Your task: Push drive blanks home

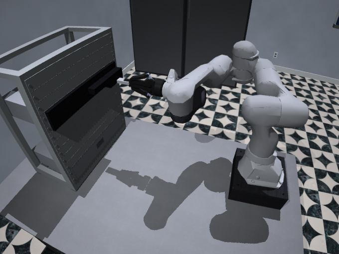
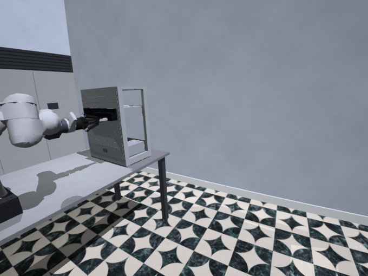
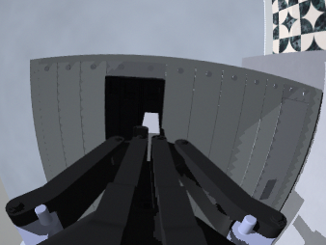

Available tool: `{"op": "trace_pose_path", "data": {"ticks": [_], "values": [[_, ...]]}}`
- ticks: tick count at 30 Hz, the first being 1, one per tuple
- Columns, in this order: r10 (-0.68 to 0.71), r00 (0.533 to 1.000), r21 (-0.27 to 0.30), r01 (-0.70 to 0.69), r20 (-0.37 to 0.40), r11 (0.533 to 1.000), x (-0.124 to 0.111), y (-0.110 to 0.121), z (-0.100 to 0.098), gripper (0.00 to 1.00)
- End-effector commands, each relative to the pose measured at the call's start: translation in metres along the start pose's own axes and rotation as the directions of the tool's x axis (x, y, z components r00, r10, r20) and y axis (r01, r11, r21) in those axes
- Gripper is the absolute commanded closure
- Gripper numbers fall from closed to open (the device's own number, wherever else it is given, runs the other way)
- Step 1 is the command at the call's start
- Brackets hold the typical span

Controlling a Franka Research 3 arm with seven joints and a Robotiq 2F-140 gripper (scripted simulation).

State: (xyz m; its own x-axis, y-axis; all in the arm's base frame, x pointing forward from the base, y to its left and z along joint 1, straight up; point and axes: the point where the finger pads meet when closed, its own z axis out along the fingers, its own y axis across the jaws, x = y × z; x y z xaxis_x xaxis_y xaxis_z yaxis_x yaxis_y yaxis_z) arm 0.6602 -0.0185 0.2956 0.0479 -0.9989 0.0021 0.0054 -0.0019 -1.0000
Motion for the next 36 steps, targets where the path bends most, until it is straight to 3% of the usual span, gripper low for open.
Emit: {"op": "trace_pose_path", "data": {"ticks": [1,30,36], "values": [[0.002,1.0,-0.002,-0.002,0.002,1.0,-0.0001,0.0006,-0.0003,1.0],[0.002,1.0,-0.002,-0.002,0.002,1.0,-0.0002,0.0006,0.0001,1.0],[0.002,1.0,-0.002,-0.002,0.002,1.0,-0.0014,0.0008,0.0084,1.0]]}}
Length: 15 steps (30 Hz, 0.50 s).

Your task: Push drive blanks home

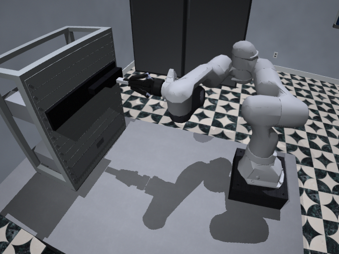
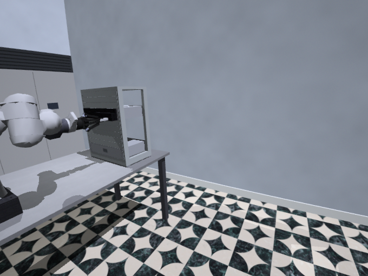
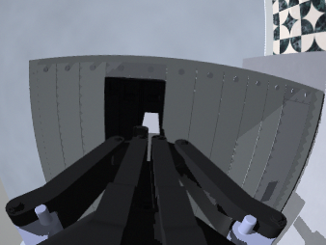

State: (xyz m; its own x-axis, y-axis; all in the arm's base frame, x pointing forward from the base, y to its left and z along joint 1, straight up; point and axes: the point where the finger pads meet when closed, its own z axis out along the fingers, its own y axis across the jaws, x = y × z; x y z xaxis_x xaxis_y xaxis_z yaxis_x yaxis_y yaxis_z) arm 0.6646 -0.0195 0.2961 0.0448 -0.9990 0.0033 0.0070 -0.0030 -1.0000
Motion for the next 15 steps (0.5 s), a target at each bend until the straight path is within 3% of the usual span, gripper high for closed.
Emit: {"op": "trace_pose_path", "data": {"ticks": [1,15], "values": [[0.004,1.0,-0.004,-0.004,0.005,1.0,-0.0028,0.0013,0.0048,1.0],[0.004,1.0,-0.004,-0.004,0.005,1.0,-0.0034,0.0016,0.0078,1.0]]}}
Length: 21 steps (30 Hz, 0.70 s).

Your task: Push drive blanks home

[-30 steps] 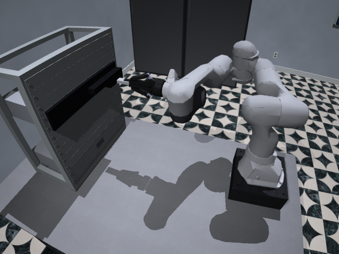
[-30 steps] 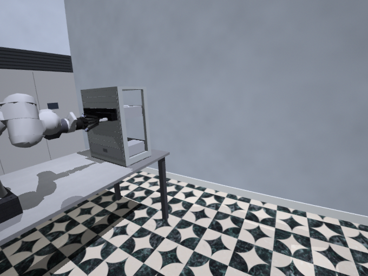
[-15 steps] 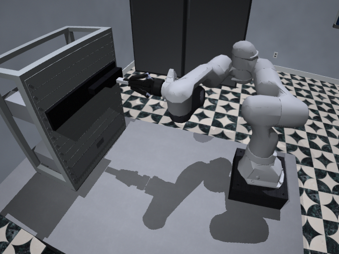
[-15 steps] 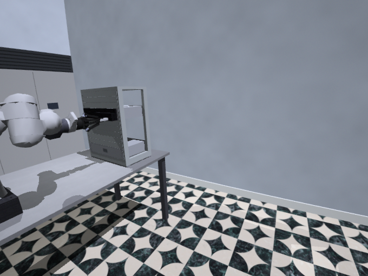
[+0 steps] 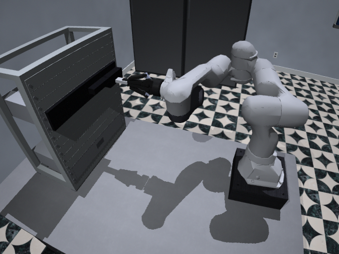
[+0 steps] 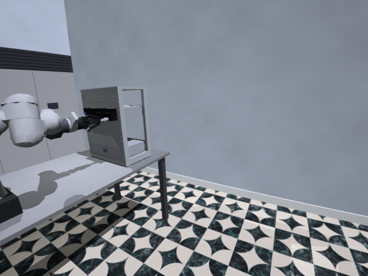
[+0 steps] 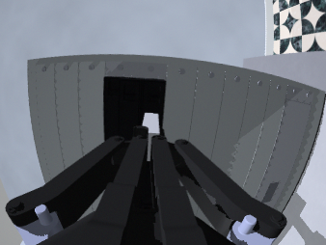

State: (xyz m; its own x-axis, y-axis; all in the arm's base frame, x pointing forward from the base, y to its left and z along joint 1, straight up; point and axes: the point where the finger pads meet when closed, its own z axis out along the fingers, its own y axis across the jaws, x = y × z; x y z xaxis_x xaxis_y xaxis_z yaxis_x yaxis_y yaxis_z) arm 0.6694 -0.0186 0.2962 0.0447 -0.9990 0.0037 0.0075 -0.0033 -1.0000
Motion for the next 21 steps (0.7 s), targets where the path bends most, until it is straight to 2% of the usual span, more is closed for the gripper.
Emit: {"op": "trace_pose_path", "data": {"ticks": [1,21], "values": [[0.004,1.0,-0.005,-0.004,0.005,1.0,-0.003,0.002,0.005,1.0],[0.004,1.0,-0.005,-0.004,0.005,1.0,-0.005,0.003,0.016,1.0]]}}
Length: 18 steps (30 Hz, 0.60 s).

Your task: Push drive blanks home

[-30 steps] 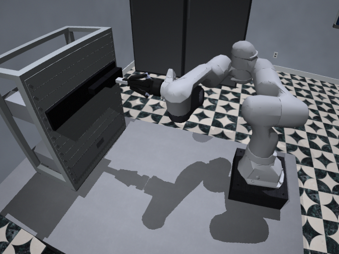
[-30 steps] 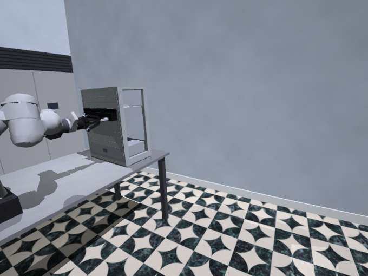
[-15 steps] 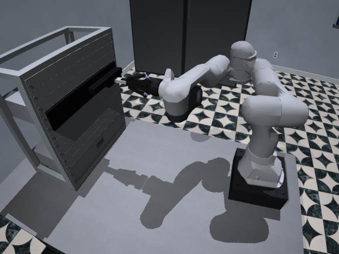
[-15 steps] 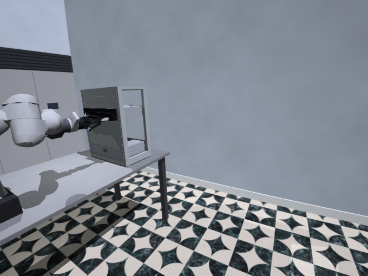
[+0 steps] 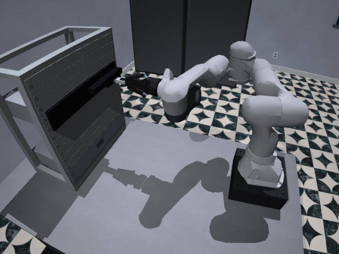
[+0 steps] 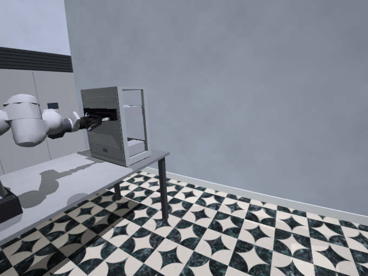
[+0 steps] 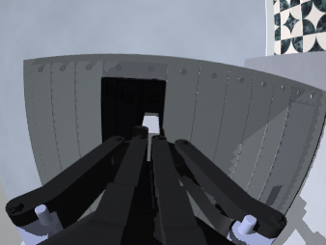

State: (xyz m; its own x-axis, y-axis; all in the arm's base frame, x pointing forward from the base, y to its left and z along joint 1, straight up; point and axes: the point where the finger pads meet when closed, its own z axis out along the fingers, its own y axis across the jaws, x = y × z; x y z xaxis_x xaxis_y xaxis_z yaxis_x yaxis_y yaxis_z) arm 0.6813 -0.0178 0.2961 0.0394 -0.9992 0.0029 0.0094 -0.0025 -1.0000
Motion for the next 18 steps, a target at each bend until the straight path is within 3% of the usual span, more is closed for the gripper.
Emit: {"op": "trace_pose_path", "data": {"ticks": [1,18], "values": [[0.003,1.0,-0.006,-0.003,0.011,1.0,-0.0056,0.0029,0.0059,1.0],[0.003,1.0,-0.006,-0.003,0.011,1.0,-0.0074,0.0036,0.0102,1.0]]}}
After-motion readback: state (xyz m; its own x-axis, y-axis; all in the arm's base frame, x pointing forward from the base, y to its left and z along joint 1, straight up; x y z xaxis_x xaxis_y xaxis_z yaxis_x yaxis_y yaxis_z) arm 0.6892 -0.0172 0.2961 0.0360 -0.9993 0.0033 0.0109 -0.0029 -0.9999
